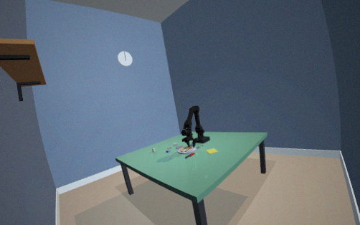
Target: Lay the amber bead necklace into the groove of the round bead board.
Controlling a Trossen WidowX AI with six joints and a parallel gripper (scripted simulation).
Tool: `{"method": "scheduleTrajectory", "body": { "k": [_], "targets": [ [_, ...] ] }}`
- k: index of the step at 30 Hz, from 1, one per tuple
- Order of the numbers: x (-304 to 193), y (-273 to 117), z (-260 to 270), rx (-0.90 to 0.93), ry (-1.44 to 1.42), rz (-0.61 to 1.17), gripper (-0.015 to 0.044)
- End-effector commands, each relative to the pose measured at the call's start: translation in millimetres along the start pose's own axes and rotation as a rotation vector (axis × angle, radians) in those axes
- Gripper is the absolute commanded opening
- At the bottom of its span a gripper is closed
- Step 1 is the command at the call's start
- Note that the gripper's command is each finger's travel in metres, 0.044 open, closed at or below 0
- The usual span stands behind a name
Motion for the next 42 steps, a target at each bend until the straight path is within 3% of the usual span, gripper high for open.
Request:
{"method": "scheduleTrajectory", "body": {
  "k": [1, 4, 32, 42],
  "targets": [
    [-0.5, -1.6, 0.1, 0.001, 0.002, 0.002, 0.0368],
    [-1.1, -1.8, 0.1, 0.001, 0.001, 0.005, 0.044],
    [-1.0, -5.0, 0.0, 0.004, 0.006, 0.008, 0.044],
    [60.0, -24.5, -10.4, 0.003, 0.171, 0.004, 0.0177]
  ]
}}
Point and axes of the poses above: the point midway between the two fingers, 35 mm back from their tips, its own y axis out along the fingers, its own z axis across the jaws, x = y × z, the point moved 3 cm from there along -y, back along the fingers, and after that the axes turned 10 degrees about -y, right-handed, at the moved point
